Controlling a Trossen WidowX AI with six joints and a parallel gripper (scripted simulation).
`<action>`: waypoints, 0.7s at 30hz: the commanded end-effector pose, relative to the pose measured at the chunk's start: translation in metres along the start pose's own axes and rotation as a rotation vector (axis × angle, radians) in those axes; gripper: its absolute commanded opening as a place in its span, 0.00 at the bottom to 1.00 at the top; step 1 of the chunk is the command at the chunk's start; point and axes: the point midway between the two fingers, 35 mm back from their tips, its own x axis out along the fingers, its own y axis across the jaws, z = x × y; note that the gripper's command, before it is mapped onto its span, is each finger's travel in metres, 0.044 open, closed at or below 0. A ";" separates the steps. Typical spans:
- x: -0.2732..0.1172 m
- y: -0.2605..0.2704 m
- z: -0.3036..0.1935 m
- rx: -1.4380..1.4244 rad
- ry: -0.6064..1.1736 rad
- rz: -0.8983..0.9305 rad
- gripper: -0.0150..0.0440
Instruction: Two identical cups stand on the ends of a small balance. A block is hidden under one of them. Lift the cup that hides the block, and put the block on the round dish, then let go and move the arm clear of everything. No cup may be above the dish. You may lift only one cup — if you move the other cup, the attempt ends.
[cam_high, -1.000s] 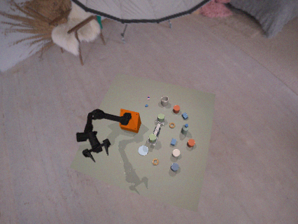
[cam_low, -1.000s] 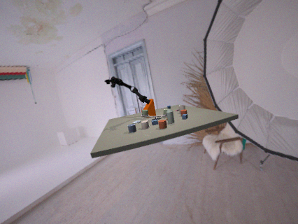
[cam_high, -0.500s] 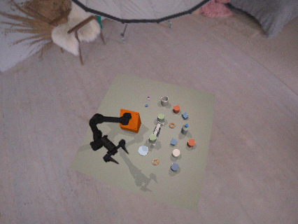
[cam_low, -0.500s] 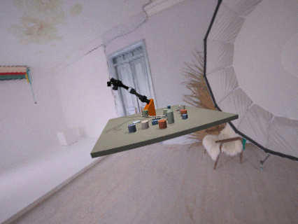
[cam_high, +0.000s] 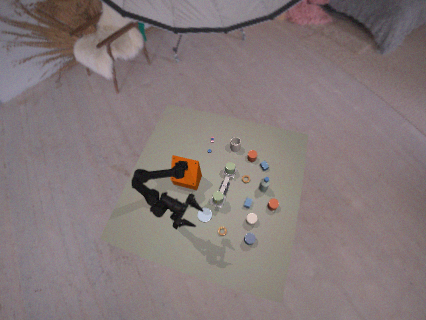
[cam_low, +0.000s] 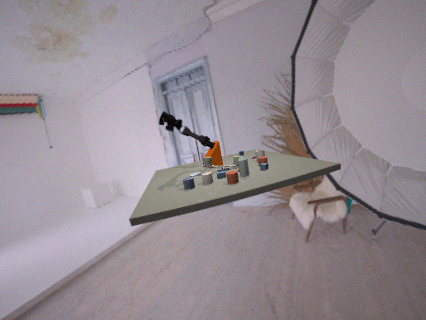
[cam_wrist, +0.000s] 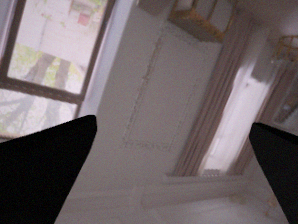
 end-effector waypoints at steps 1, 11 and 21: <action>0.016 -0.026 0.000 -0.065 -0.023 -0.077 1.00; 0.041 -0.094 -0.002 -0.256 -0.054 -0.259 1.00; 0.050 -0.161 -0.003 -0.479 -0.064 -0.427 1.00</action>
